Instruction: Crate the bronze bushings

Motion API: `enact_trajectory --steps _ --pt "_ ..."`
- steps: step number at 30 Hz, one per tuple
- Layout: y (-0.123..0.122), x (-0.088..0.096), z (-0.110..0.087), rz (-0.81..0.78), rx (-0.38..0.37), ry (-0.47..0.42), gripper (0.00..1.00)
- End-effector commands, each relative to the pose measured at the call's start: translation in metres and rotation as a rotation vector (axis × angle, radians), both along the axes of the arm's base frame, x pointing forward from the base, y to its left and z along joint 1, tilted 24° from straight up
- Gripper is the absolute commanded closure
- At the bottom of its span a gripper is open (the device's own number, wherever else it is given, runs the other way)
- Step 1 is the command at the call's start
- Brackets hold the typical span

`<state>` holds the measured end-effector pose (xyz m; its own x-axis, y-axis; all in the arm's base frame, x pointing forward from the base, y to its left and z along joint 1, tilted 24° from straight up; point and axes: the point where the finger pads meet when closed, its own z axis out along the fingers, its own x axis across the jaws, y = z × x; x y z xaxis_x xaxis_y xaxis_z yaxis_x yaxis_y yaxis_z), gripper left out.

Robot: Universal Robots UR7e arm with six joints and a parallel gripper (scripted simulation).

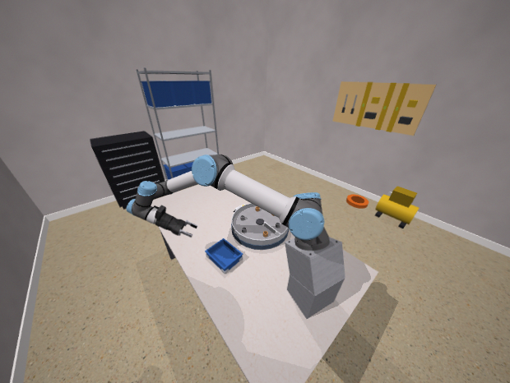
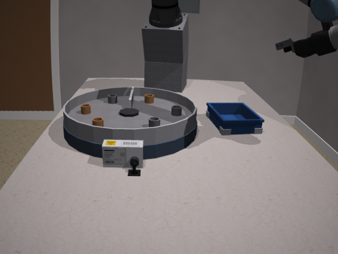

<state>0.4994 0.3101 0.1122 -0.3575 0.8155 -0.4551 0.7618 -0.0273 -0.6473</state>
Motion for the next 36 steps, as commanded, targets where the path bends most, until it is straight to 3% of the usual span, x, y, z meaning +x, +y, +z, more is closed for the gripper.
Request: enact_trajectory --steps 1,17,22,34,36 --pt "0.000 0.000 0.001 0.000 0.001 -0.001 0.00" --pt "0.000 0.000 0.001 0.000 0.001 -0.001 0.00" --pt "-0.050 -0.017 0.021 0.000 0.001 -0.001 0.00" --pt "-0.050 -0.017 0.021 0.000 0.001 -0.001 0.00" --pt "-0.068 -0.023 0.029 0.000 0.000 0.000 0.00"
